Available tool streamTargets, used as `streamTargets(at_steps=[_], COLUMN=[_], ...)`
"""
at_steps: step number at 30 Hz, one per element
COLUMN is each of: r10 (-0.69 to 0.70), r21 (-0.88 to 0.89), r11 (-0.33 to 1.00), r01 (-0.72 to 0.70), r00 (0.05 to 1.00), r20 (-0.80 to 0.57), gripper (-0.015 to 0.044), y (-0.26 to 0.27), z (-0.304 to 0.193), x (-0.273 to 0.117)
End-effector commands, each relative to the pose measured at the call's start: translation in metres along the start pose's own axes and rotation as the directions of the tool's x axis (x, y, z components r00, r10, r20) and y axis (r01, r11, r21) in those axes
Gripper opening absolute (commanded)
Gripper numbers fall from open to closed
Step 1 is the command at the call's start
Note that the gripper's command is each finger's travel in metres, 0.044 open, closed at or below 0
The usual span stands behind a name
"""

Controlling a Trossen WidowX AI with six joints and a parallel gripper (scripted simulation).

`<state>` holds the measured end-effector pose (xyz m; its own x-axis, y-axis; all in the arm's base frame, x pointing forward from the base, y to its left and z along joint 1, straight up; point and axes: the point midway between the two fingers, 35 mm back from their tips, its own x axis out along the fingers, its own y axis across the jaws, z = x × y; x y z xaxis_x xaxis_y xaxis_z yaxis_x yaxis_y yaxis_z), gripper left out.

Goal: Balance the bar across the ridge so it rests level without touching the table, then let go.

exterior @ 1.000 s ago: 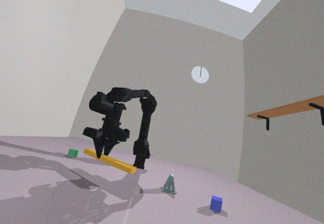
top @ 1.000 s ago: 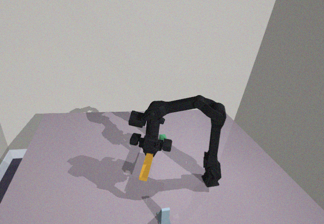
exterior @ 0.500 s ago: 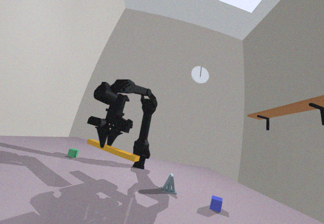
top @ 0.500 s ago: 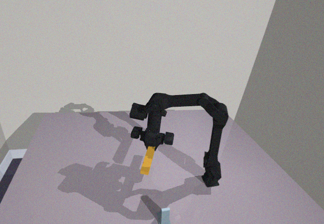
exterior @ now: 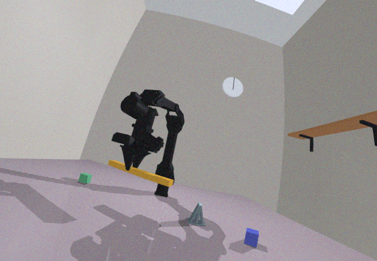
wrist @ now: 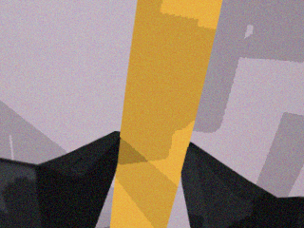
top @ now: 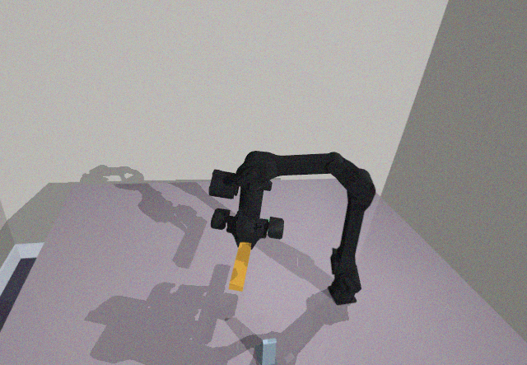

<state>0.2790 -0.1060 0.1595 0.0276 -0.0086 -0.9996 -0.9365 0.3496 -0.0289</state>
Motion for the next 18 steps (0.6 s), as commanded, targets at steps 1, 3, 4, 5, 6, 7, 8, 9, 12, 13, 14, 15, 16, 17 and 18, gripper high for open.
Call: streamTargets(at_steps=[1, 3, 4, 5, 6, 7, 8, 9, 12, 13, 14, 15, 16, 17, 18], r10=[-0.002, -0.002, -0.002, -0.002, -0.002, -0.001, -0.001, -0.001, -0.001, -0.001, -0.001, -0.001, -0.001, 0.0, 0.0], r21=[-0.018, -0.03, -0.036, -0.042, -0.049, -0.055, -0.061, -0.067, -0.085, -0.091, -0.097, -0.103, -0.109, -0.115, -0.121], r11=[1.0, 1.0, 0.999, 0.999, 0.999, 0.999, 0.998, 0.998, 0.996, 0.996, 0.995, 0.995, 0.994, 0.993, 0.993], r01=[0.002, 0.002, 0.002, 0.002, 0.002, 0.002, 0.002, 0.002, 0.001, 0.001, 0.001, 0.001, 0.001, 0.001, 0.001], r00=[1.0, 1.0, 1.0, 1.0, 1.0, 1.0, 1.0, 1.0, 1.0, 1.0, 1.0, 1.0, 1.0, 1.0, 1.0], r20=[0.0, 0.001, 0.001, 0.001, 0.002, 0.002, 0.003, 0.003, 0.004, 0.005, 0.005, 0.005, 0.006, 0.006, 0.007], gripper=[0.0, 0.0, 0.0, 0.0, 0.0, 0.0, 0.0, 0.0, 0.0, 0.0, 0.0, 0.0, 0.0, 0.0, 0.0], y=[0.002, 0.003, 0.004, 0.005, 0.005, 0.006, 0.007, 0.008, 0.011, 0.012, 0.013, 0.014, 0.015, 0.017, 0.018], z=[0.015, 0.023, 0.027, 0.031, 0.035, 0.039, 0.043, 0.047, 0.058, 0.062, 0.066, 0.07, 0.073, 0.077, 0.081], x=[-0.001, -0.001, -0.001, -0.001, -0.001, -0.001, -0.002, -0.002, -0.002, -0.002, -0.002, -0.002, -0.002, -0.002, -0.002])
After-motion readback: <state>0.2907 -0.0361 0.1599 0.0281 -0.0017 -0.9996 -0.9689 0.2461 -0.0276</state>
